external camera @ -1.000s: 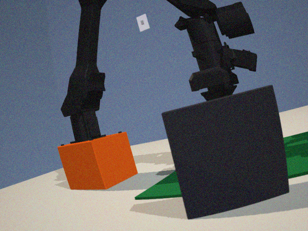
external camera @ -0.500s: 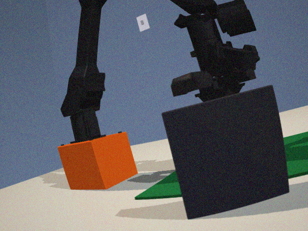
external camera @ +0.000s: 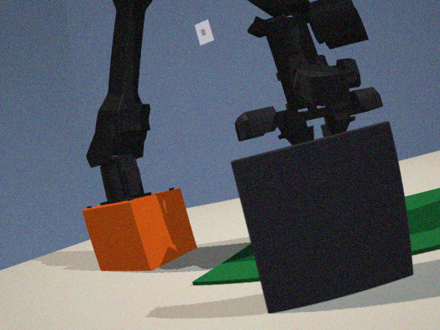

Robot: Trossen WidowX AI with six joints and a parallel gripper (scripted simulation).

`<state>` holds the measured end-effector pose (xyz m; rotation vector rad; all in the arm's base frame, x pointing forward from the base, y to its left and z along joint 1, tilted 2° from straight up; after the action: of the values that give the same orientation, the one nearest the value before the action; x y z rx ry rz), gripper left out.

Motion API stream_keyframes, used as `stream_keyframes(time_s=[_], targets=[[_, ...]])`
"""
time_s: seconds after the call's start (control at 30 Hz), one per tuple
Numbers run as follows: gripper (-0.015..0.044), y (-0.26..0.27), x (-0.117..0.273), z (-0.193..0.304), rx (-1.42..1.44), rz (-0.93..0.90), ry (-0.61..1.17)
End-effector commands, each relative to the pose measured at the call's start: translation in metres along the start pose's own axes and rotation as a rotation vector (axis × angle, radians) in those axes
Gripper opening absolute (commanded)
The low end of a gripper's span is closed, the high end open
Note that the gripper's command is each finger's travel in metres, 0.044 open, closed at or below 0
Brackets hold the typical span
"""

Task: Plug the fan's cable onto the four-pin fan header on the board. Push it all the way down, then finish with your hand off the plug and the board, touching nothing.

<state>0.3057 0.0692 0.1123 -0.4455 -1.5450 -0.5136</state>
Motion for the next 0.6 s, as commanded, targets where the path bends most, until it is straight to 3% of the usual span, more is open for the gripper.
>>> stream_keyframes(time_s=[0.0,0.57], targets=[[0.0,-0.002,0.001,-0.005,-0.14,-0.003,0.002],[0.0,-0.012,0.0,-0.022,-0.727,-0.002,0.001]])
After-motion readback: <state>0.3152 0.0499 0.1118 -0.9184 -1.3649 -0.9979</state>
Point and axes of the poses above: the point midway between the two fingers, 35 mm back from their tips, its own x axis back along the fingers, its own y axis across the jaws, z = x × y, the point moved 10 cm from there along x, back along the fingers, and after that the axes turned 8 degrees about x, right-handed, at the moved point
